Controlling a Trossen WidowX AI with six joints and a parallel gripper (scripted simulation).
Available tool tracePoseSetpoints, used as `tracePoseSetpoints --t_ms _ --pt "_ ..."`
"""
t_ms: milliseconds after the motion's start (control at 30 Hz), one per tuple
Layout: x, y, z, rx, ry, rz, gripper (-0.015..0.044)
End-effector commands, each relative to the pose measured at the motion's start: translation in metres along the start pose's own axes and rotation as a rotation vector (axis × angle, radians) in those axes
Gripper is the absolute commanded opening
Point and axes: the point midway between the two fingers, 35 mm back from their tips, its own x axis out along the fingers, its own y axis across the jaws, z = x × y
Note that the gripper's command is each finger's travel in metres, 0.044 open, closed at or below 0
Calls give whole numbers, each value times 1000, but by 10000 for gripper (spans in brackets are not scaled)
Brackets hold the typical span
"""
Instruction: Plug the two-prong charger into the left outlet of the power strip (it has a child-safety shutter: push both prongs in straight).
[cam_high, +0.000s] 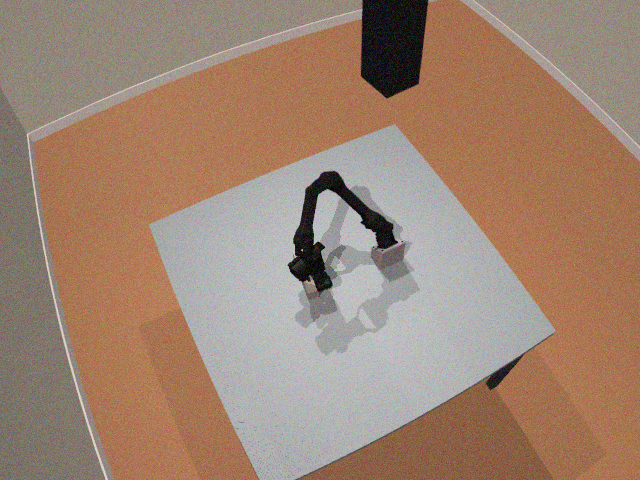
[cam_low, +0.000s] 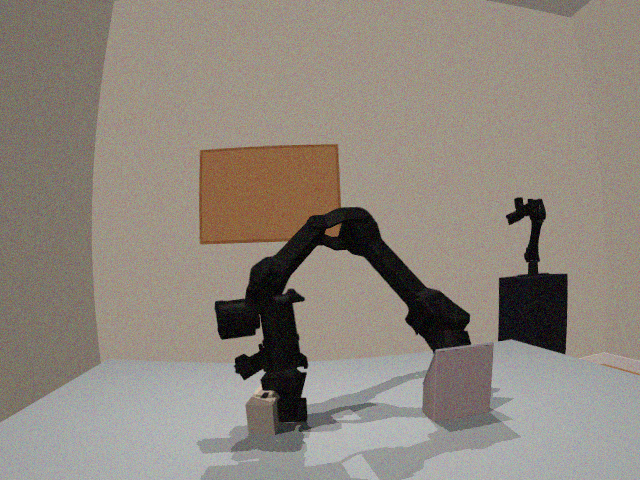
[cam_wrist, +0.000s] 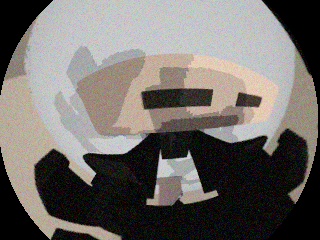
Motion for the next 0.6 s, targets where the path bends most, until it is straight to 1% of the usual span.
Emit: tracePoseSetpoints --t_ms 0,567 --pt "-1 -1 8 17 -24 0 0" --pt "0 0 0 0 0 0 0"
